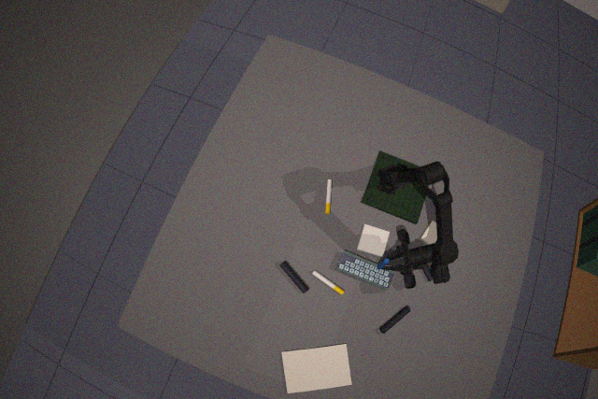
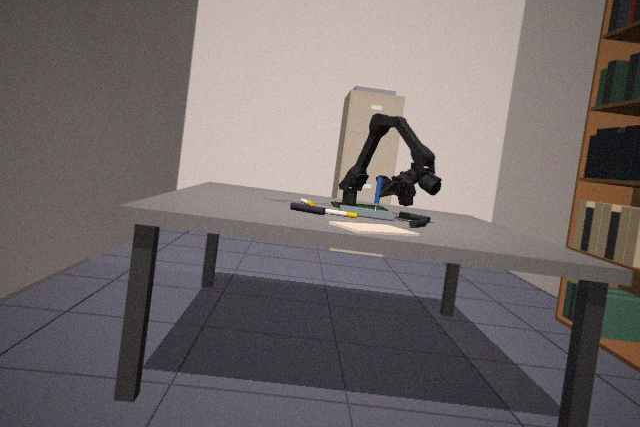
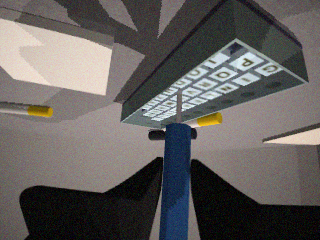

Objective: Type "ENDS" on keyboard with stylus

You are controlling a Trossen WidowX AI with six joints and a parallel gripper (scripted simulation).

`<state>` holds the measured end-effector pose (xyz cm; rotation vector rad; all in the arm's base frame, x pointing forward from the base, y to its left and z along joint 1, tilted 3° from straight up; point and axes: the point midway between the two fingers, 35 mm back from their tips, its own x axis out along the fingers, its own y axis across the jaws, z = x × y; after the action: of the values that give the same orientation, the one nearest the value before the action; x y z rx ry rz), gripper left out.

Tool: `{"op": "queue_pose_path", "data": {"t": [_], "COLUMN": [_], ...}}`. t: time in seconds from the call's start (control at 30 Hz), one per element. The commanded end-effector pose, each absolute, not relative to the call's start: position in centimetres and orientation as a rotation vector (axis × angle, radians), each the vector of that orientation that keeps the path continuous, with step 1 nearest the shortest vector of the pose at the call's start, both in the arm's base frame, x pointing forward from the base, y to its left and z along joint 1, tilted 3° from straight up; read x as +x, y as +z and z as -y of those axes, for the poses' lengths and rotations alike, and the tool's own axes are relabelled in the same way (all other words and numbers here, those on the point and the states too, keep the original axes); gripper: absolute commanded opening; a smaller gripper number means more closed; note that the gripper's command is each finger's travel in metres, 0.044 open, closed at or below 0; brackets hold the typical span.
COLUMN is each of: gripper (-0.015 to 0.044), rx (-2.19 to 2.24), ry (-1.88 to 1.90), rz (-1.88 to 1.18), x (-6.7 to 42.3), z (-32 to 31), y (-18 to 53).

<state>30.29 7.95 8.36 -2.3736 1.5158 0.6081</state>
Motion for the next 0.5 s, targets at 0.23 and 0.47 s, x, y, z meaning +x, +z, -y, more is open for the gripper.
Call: {"op": "queue_pose_path", "data": {"t": [0.23,0.47], "gripper": [0.0081,0.0081], "rx": [-2.370,-2.370], "ry": [0.609,0.609], "rz": [-1.516,-1.516], "x": [30.28,30.28], "z": [-7.93,-7.92], "y": [7.87,7.58]}}
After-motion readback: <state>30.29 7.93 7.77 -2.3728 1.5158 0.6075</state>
